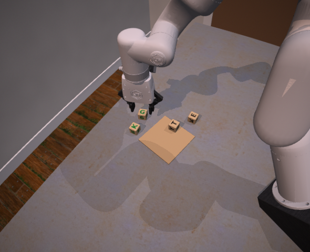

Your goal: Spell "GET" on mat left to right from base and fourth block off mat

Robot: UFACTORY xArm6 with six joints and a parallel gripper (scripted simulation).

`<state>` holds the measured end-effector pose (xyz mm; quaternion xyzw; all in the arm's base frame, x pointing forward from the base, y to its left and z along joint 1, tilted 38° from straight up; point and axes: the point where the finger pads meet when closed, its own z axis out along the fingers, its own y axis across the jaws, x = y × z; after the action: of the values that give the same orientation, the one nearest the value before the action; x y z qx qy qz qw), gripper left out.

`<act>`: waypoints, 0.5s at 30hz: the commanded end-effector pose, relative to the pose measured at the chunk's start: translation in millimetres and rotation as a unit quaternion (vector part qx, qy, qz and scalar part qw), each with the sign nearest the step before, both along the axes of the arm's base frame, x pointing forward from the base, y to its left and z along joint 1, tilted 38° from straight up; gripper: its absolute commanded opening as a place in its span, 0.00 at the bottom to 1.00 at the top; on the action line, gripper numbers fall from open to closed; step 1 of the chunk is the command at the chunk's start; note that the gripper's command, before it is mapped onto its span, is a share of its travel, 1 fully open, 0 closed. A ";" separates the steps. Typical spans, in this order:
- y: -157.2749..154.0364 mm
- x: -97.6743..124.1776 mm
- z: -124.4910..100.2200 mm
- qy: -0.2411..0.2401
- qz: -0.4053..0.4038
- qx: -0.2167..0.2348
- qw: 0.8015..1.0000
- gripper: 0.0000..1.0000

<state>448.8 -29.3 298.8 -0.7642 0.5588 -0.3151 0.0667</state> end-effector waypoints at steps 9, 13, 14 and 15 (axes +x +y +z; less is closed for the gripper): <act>-2.8 7.2 -7.9 -0.002 0.000 0.000 1.000 0.69; -5.0 12.0 -14.7 -0.002 0.000 0.000 1.000 0.69; -5.5 13.1 -16.3 -0.002 0.000 0.000 1.000 0.69; -6.0 14.2 -17.9 -0.002 0.000 0.000 1.000 0.69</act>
<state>459.7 -34.3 282.5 -0.7644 0.5589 -0.3146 0.0665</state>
